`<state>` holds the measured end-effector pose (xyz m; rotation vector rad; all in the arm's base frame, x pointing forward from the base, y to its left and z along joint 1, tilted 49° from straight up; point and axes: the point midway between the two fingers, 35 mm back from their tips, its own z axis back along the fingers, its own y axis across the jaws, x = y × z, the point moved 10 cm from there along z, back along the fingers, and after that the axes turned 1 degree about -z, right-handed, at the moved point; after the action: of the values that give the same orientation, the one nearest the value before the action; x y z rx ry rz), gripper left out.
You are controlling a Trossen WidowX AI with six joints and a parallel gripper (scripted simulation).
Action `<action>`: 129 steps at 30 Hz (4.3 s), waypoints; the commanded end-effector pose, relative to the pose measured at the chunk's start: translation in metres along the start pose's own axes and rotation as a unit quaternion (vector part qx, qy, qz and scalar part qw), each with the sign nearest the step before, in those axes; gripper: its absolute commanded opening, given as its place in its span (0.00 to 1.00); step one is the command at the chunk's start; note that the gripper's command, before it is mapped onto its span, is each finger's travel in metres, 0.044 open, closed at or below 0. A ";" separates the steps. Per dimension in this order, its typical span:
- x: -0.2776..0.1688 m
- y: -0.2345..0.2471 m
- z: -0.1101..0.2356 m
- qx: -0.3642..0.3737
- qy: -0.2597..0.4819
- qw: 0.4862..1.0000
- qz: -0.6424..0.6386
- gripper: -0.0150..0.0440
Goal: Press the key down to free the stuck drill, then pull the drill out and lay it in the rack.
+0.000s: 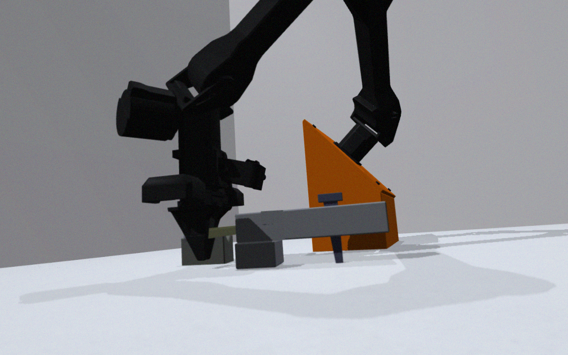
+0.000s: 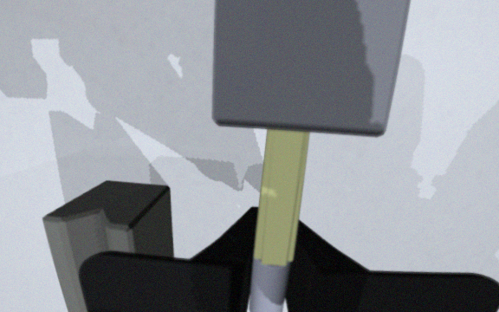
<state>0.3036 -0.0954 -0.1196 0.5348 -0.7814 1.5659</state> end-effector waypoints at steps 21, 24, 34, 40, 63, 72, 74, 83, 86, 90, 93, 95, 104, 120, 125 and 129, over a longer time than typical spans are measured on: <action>-0.001 0.001 0.003 -0.002 -0.002 1.000 -0.001 0.25; -0.001 0.001 0.004 -0.002 -0.002 1.000 -0.001 0.25; -0.002 0.001 0.004 -0.002 -0.002 1.000 -0.001 0.25; -0.009 0.001 0.003 -0.002 -0.001 1.000 -0.001 0.25; -0.040 0.000 0.004 -0.002 0.000 1.000 0.000 0.25; -0.053 0.000 0.005 -0.002 0.000 1.000 0.000 0.25; -0.055 0.000 0.005 -0.002 0.000 1.000 0.000 0.25; -0.070 0.000 0.005 -0.002 0.001 1.000 0.000 0.25; -0.068 0.000 0.007 -0.002 0.001 1.000 0.000 0.25; -0.067 0.000 0.010 -0.002 0.001 1.000 0.000 0.25; -0.066 0.000 0.011 -0.002 0.001 1.000 0.000 0.25; -0.066 0.000 0.012 -0.002 0.001 1.000 0.000 0.25; -0.065 0.001 0.016 -0.002 0.001 1.000 0.000 0.25; -0.063 0.002 0.024 -0.002 0.001 1.000 0.000 0.25; -0.063 0.002 0.027 -0.002 0.001 1.000 0.000 0.25; -0.063 0.002 0.029 -0.002 0.001 1.000 0.000 0.25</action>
<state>0.3081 -0.1569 -0.1486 0.5348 -0.7853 1.5578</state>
